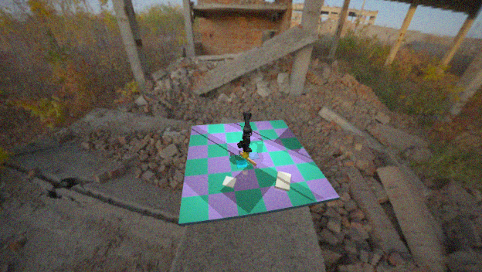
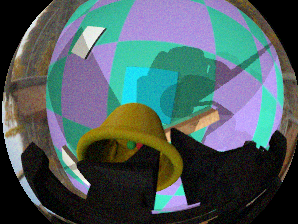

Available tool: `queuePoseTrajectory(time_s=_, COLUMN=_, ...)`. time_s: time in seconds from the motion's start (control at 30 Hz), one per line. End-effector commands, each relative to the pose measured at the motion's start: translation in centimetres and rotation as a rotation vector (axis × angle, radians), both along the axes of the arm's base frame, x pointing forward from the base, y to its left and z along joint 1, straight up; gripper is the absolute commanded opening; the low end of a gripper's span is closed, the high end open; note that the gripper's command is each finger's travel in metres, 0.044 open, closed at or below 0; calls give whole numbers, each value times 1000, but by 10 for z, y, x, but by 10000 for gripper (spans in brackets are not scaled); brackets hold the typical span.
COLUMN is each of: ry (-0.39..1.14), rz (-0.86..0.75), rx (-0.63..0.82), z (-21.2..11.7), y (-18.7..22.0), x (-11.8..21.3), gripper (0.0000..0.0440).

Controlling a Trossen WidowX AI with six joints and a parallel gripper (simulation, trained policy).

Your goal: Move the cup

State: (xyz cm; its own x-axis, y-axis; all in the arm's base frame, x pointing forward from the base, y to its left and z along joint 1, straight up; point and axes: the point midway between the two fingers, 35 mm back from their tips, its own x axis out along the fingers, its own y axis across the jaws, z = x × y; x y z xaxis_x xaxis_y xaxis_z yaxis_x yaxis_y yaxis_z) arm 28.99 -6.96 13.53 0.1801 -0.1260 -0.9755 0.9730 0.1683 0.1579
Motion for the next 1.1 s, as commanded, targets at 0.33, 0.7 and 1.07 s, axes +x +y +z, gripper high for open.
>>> queuePoseTrajectory(time_s=0.33, ry=-39, rz=-55, rx=-25, z=-36, y=-27, x=17, gripper=12)
queuePoseTrajectory(time_s=0.7, ry=-35, rz=-71, rx=-29, z=-66, y=-33, x=14, gripper=78)
queuePoseTrajectory(time_s=1.07, ry=-122, rz=-89, rx=-17, z=-55, y=-40, x=21, gripper=168)
